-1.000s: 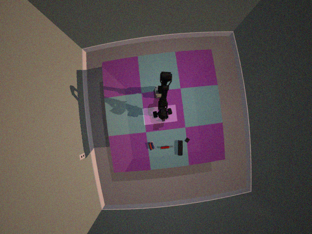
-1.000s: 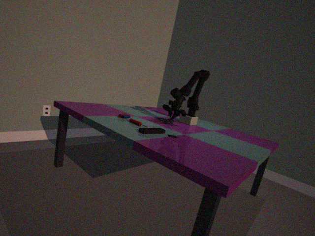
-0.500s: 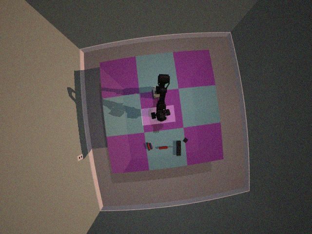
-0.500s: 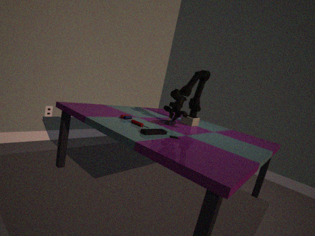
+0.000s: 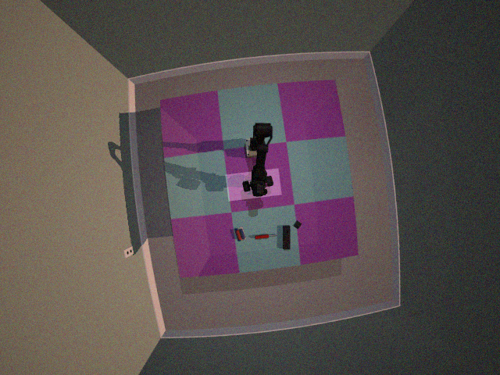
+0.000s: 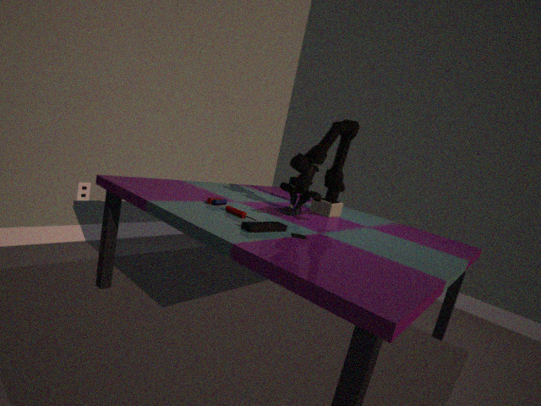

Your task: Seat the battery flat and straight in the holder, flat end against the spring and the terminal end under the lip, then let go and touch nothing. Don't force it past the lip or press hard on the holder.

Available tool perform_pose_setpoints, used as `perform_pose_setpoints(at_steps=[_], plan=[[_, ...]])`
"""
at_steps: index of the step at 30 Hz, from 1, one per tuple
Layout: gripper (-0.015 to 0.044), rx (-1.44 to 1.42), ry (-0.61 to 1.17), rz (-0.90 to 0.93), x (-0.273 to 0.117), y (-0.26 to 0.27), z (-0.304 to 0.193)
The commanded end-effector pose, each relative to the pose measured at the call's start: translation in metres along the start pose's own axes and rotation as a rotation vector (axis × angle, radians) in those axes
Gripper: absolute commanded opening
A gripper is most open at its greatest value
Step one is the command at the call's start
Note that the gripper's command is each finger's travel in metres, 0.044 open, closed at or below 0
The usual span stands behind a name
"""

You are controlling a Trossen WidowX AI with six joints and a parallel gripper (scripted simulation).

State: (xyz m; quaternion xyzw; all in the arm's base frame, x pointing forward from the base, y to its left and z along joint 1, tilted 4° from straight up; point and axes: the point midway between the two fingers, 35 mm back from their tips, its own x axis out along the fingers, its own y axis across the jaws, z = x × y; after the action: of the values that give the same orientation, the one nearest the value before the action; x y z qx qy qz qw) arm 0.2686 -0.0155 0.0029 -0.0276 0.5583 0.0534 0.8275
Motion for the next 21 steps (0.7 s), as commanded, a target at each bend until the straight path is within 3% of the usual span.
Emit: perform_pose_setpoints(at_steps=[1, 21], plan=[[0.0070, 0.007, 0.048, -0.002, 0.0025, -0.0001, -0.0043], [0.0070, 0.001, 0.169, 0.001, 0.0052, 0.0002, -0.0014]])
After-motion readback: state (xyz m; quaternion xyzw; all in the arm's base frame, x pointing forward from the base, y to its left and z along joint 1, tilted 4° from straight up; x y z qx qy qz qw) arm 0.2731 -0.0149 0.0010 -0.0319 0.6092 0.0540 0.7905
